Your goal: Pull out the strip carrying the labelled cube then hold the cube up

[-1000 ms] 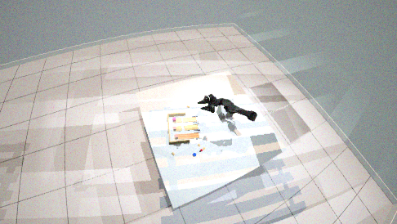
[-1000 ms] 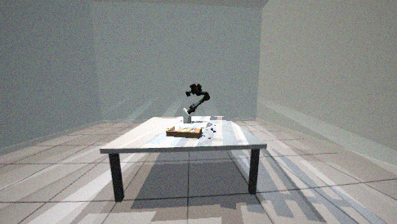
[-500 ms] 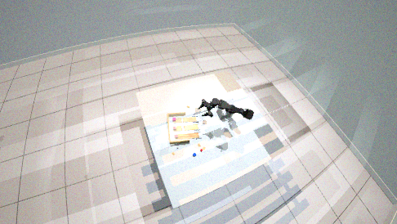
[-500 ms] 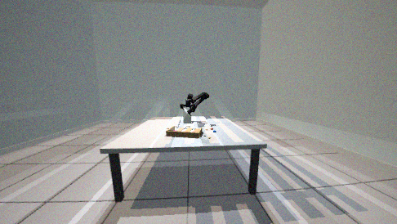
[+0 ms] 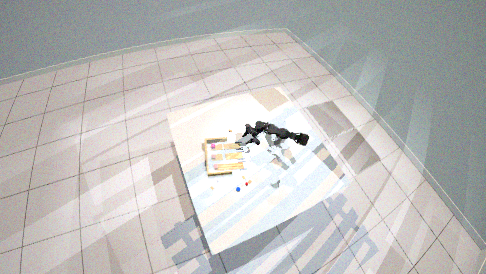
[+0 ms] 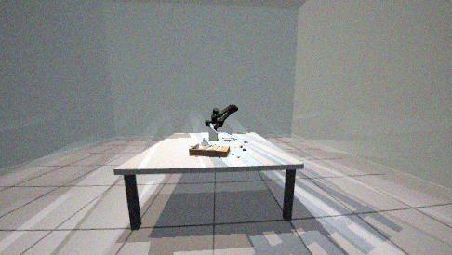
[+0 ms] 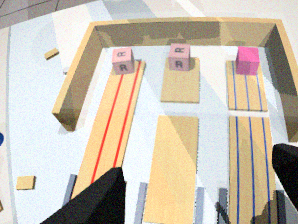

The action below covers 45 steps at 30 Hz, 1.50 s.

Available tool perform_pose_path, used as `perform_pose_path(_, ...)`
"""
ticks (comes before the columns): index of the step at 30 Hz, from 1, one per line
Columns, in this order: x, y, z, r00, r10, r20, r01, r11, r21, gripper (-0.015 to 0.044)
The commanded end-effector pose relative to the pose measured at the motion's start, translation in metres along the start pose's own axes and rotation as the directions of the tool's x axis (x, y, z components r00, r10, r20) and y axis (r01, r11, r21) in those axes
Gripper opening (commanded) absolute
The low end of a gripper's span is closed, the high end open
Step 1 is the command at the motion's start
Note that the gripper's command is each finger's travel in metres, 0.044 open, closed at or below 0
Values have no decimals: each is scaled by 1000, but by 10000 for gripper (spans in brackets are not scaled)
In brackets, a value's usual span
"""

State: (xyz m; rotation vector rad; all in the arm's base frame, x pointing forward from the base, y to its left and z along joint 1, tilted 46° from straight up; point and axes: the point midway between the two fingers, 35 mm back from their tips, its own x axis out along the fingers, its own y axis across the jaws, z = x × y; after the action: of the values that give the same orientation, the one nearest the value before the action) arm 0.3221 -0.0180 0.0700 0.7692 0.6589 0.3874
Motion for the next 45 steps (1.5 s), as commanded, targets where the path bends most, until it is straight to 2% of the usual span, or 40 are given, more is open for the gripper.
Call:
perform_pose_path(1,28,10,6,992,2,-127,3,999,35,216)
perform_pose_path(9,87,50,-2,899,3,-438,53,992,115,6)
perform_pose_path(10,93,57,-5,880,3,-475,62,991,121,0)
perform_pose_path(20,126,112,-30,650,-30,-759,205,969,137,0)
perform_pose_path(45,142,111,-46,645,-31,-764,208,969,136,0)
